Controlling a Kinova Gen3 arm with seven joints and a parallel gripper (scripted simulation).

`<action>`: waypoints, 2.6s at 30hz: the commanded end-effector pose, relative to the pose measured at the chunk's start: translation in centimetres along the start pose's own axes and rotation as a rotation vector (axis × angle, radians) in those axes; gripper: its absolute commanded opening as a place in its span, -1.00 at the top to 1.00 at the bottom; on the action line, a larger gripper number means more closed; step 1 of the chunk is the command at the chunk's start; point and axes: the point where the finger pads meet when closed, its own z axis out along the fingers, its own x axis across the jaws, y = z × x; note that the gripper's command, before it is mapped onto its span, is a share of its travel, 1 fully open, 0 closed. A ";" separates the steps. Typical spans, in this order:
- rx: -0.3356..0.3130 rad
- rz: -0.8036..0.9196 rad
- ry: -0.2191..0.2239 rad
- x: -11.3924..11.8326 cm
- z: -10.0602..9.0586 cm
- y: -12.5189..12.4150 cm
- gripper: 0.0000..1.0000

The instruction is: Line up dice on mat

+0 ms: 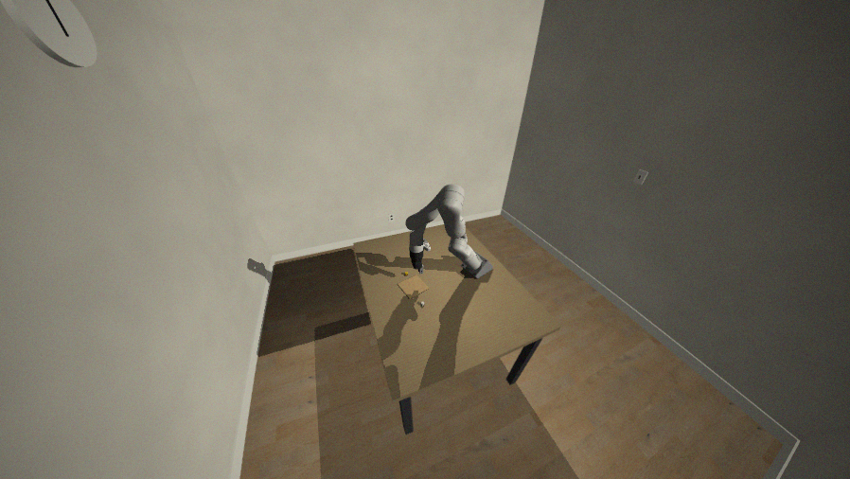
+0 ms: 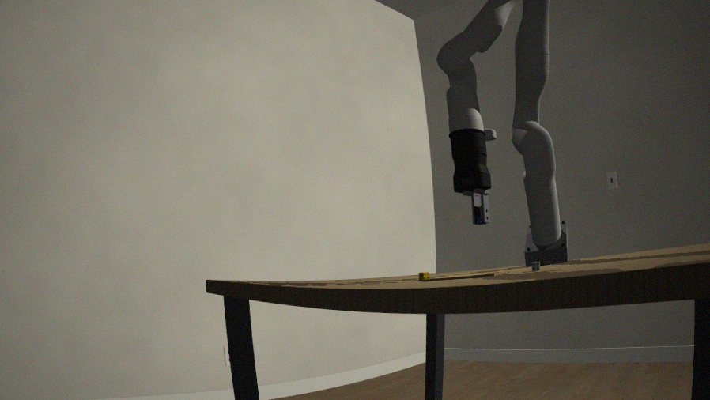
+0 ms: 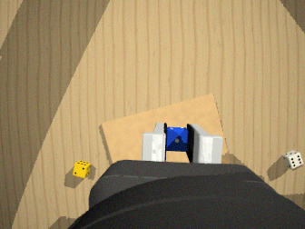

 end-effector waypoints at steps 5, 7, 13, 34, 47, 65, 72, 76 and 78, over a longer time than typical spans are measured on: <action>0.001 0.000 0.001 0.0 0.6 0.0 0.32; 0.001 0.000 0.001 0.0 1.0 0.0 0.32; 0.001 0.000 0.001 0.0 2.0 0.0 0.32; 0.001 0.000 0.001 0.0 7.1 0.0 0.32; 0.030 0.003 0.004 0.1 9.2 0.0 0.32; 0.031 0.003 -0.001 0.1 9.5 0.0 0.32; 0.031 0.003 -0.001 0.1 9.5 0.0 0.32; 0.031 0.003 -0.001 0.1 9.5 0.0 0.32; 0.031 0.003 -0.001 0.1 9.5 0.0 0.32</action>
